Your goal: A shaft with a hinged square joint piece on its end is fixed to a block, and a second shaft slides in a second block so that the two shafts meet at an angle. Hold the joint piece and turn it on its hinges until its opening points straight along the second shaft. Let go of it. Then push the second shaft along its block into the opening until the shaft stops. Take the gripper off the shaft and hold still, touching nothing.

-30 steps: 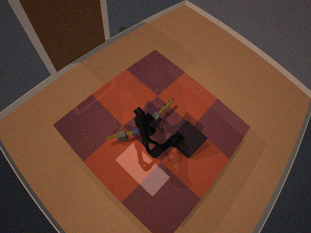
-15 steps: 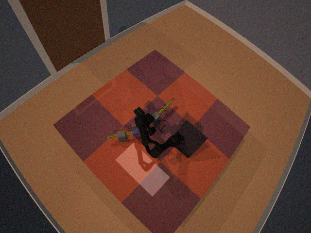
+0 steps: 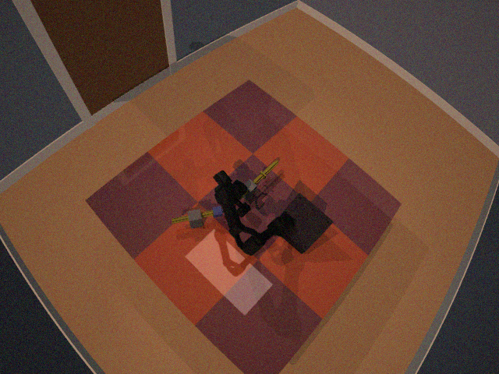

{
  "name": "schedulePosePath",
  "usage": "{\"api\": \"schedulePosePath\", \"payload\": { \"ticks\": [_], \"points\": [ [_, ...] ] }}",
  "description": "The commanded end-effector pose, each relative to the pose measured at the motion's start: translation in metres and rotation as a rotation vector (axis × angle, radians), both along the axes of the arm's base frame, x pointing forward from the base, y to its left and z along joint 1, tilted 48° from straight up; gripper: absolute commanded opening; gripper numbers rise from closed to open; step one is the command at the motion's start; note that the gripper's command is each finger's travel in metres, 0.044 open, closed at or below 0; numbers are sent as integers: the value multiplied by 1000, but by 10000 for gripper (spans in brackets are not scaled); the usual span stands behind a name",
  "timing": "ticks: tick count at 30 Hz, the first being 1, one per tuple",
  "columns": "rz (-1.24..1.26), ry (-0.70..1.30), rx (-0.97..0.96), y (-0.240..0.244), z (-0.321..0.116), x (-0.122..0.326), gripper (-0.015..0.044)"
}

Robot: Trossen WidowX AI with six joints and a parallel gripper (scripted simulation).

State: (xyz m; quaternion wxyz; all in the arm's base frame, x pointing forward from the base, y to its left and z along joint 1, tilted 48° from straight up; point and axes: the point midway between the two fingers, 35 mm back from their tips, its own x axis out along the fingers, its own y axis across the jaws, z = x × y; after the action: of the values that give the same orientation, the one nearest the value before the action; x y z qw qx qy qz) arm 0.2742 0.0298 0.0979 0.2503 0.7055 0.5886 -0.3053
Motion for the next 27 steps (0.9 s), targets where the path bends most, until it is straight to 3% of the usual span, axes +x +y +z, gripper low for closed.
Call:
{"api": "schedulePosePath", "payload": {
  "ticks": [1, 27],
  "points": [
    [31, -37, -15, -6, 5, 0, 440],
    [605, -683, -177, -79, 68, -10, 440]
  ]
}}
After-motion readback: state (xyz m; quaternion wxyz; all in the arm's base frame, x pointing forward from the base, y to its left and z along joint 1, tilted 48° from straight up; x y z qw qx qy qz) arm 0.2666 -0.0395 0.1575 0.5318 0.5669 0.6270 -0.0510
